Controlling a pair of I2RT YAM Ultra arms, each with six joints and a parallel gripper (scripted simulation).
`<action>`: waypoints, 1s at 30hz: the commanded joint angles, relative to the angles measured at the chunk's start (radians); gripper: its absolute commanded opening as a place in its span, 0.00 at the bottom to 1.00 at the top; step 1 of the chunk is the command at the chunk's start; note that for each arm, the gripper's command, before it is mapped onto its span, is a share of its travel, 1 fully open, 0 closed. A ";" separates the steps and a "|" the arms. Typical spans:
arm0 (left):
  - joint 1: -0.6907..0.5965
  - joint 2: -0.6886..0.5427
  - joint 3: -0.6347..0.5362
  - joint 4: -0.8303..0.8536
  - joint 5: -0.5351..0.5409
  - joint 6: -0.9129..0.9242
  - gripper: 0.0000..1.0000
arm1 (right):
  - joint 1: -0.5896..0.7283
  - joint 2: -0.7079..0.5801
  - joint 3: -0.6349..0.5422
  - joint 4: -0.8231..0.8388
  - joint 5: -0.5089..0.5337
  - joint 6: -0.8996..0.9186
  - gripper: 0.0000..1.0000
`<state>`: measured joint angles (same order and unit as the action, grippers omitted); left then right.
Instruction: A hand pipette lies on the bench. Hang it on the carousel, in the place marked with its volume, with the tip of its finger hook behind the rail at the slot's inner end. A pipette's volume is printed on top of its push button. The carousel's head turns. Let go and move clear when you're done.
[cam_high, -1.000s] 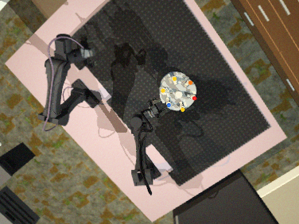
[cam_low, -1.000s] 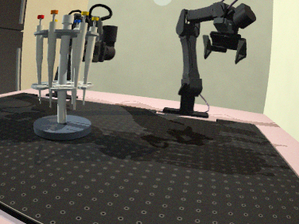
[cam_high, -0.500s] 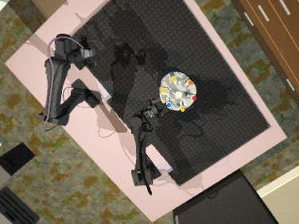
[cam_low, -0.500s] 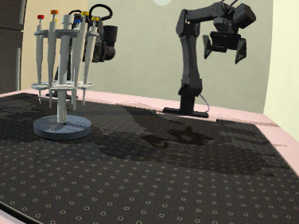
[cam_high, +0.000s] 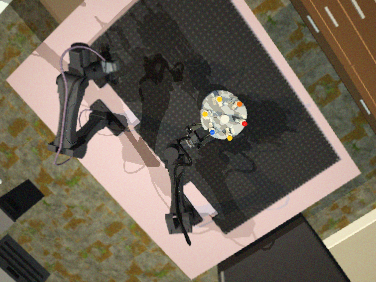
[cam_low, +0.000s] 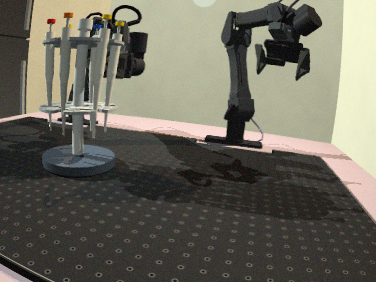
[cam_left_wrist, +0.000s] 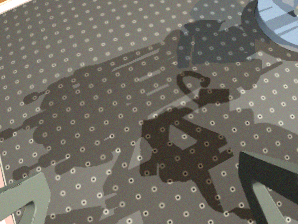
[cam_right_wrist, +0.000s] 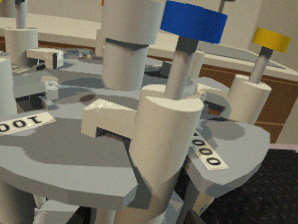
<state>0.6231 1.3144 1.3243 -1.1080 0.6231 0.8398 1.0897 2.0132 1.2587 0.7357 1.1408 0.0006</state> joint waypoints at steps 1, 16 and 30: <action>0.009 0.001 0.015 0.012 0.021 0.007 1.00 | -0.004 -0.034 0.035 0.005 -0.006 -0.003 0.50; 0.009 0.001 0.015 0.012 0.021 0.007 1.00 | -0.044 -0.123 -0.133 0.051 -0.212 -0.001 0.50; 0.009 0.001 0.015 0.012 0.021 0.007 1.00 | -0.046 -0.129 -0.104 0.050 -0.244 -0.002 0.50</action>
<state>0.6231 1.3144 1.3243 -1.1080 0.6231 0.8398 1.0458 1.9152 1.1259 0.7792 0.9081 0.0002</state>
